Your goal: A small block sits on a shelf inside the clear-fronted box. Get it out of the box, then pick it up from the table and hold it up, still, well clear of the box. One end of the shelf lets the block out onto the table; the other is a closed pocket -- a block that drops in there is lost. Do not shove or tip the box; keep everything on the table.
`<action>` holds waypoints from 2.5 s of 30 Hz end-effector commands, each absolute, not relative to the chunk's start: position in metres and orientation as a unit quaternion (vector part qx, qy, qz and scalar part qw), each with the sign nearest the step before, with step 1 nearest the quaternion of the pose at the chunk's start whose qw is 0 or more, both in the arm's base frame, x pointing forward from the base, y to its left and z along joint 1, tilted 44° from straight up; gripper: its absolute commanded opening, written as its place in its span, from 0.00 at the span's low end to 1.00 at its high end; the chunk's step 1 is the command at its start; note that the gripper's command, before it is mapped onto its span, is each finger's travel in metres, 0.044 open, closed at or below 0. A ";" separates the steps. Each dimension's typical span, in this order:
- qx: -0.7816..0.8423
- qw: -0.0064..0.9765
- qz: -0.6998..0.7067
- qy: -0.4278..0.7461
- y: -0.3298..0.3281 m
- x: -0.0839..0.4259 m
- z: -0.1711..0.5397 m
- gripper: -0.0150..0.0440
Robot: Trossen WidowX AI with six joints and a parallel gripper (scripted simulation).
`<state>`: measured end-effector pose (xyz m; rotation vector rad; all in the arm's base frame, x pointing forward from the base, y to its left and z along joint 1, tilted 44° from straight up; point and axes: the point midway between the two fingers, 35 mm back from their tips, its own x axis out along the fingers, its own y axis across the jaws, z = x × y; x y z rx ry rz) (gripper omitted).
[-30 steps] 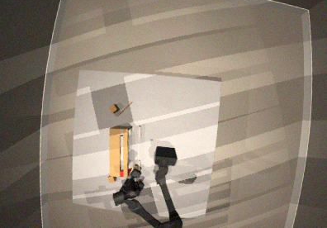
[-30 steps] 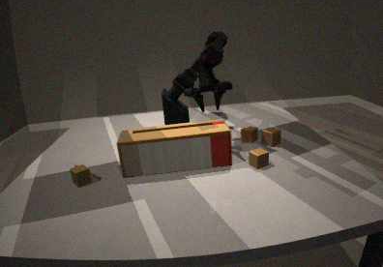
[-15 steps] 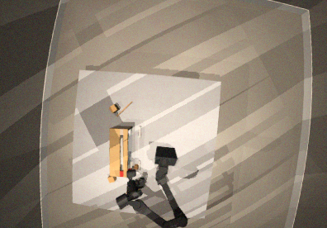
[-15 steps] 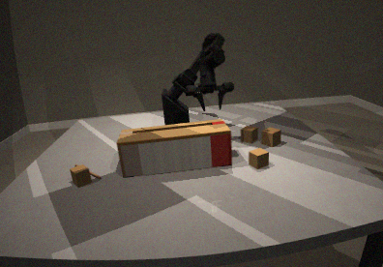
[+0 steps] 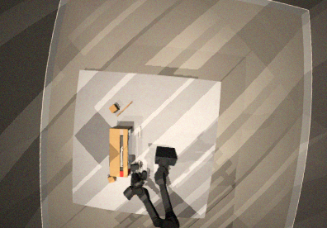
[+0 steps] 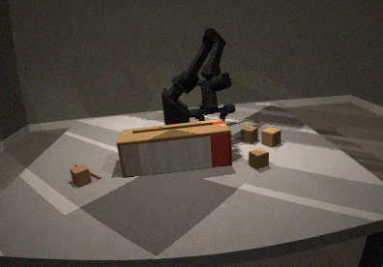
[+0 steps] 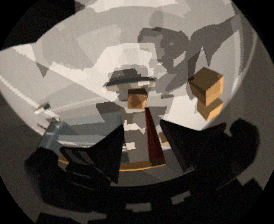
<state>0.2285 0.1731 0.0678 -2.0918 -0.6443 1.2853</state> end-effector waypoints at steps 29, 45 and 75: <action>-0.785 0.298 0.488 -0.239 0.209 0.228 0.028 0.74; -0.785 0.299 0.487 -0.239 0.214 0.227 0.023 0.39; -0.741 0.392 0.516 -0.178 0.166 0.228 0.069 0.25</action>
